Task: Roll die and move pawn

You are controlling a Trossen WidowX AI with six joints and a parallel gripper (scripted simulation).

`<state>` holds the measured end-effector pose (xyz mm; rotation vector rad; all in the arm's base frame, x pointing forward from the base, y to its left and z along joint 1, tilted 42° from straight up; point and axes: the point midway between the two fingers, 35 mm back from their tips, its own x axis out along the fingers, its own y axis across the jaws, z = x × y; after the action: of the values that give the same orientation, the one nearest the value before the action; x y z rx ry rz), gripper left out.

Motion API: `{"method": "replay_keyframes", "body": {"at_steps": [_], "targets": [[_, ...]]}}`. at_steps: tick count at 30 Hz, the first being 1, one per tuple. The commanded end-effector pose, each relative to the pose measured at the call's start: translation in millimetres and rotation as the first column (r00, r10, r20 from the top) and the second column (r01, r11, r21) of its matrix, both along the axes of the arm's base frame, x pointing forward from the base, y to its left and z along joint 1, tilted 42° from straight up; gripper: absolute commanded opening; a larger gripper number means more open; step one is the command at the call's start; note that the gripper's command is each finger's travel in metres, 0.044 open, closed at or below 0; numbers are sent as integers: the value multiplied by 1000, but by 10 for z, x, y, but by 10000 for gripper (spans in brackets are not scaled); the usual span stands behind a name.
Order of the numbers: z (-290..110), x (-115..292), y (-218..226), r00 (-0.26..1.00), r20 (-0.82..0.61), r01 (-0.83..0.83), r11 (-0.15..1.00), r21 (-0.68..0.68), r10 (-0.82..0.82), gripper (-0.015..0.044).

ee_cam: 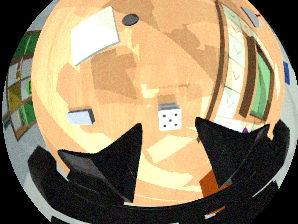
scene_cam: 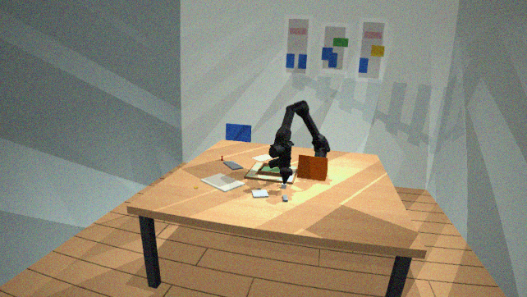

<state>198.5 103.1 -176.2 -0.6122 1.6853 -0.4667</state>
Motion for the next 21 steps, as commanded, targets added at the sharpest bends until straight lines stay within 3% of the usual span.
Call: {"method": "replay_keyframes", "body": {"at_steps": [1,14,21], "targets": [[-59,-24,-68,1000,-5,-5,1000,-7,5,275],[-193,-55,-191,1000,-4,-5,1000,-8,5,275],[-193,-55,-191,1000,-4,-5,1000,-8,5,111]]}}
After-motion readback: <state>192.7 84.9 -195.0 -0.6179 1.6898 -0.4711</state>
